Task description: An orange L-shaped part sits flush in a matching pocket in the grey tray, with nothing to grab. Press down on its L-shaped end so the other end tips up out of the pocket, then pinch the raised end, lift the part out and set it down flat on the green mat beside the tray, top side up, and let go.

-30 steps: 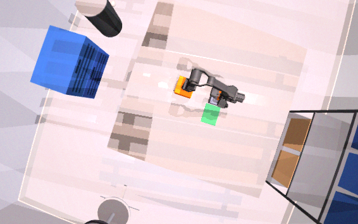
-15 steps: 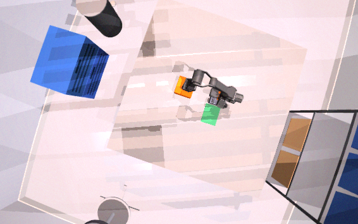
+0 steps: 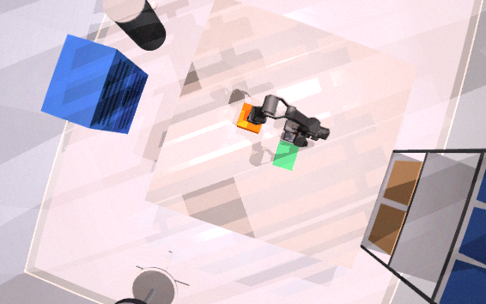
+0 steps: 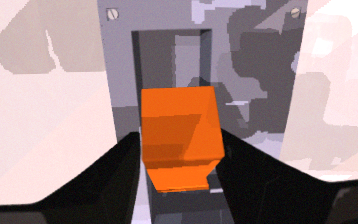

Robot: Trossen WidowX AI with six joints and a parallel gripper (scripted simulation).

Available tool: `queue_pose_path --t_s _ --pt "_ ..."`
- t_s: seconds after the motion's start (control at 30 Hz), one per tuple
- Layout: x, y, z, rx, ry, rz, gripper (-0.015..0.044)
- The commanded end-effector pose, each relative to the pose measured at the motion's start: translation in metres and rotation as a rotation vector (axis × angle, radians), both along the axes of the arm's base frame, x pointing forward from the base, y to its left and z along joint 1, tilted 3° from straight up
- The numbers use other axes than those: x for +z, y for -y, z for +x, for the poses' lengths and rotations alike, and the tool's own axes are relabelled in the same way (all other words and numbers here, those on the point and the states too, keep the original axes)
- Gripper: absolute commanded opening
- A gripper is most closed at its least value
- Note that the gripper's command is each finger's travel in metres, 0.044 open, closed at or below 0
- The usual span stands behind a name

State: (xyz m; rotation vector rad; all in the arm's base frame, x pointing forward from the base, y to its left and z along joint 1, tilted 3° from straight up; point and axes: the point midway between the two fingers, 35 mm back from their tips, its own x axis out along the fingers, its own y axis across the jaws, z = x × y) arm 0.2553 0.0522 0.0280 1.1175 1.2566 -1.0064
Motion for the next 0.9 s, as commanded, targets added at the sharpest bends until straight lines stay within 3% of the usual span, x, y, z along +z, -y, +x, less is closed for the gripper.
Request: queue_pose_path --t_s 0.0,0.23,0.33,0.87 --pt "0.0 0.0 0.0 0.0 0.0 0.0 0.0129" --pt "0.0 0.0 0.0 0.0 0.0 0.0 0.0082" --pt "0.0 0.0 0.0 0.0 0.0 0.0 0.0003" --pt "0.015 0.0 -0.001 -0.002 0.0 0.003 0.0"
